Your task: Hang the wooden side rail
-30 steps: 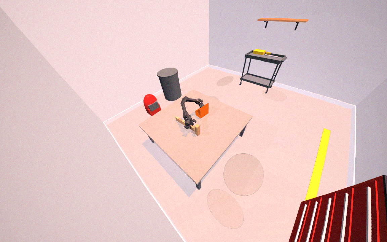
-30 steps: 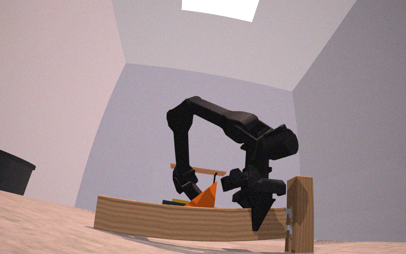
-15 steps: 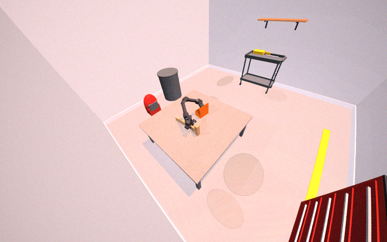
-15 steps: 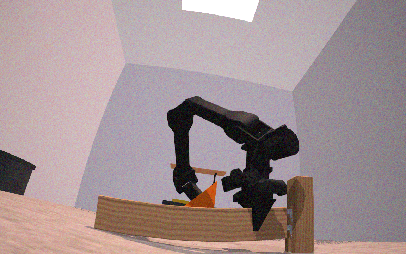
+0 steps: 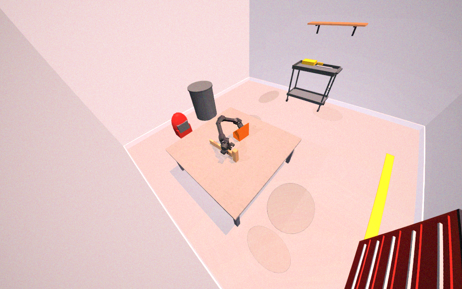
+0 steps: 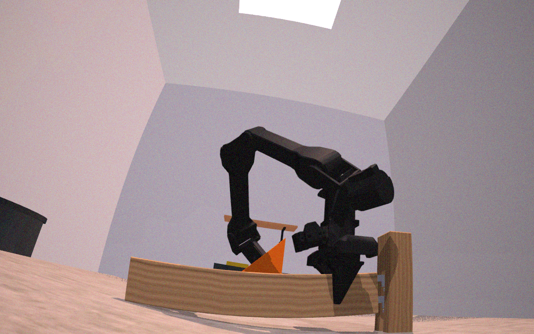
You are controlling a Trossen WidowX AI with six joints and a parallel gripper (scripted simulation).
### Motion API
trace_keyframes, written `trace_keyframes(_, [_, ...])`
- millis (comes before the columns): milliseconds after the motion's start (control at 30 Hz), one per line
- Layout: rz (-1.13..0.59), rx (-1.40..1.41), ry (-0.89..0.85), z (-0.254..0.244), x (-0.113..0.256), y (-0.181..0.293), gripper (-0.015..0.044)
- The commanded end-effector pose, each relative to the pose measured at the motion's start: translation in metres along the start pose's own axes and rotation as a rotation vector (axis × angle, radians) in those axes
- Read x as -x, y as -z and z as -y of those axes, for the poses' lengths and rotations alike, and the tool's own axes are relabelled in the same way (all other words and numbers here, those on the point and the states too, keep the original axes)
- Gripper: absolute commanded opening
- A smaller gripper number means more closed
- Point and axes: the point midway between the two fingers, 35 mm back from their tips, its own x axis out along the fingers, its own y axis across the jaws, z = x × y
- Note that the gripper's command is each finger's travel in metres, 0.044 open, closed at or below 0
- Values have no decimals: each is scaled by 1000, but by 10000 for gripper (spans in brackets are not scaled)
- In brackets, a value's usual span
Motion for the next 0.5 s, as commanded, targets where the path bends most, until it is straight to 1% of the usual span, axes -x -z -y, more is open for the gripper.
trace_keyframes(0, [-3, 4, -11, -1, 4, 4, 0])
trace_keyframes(467, [-3, 4, -11, -1, 6, 6, 0])
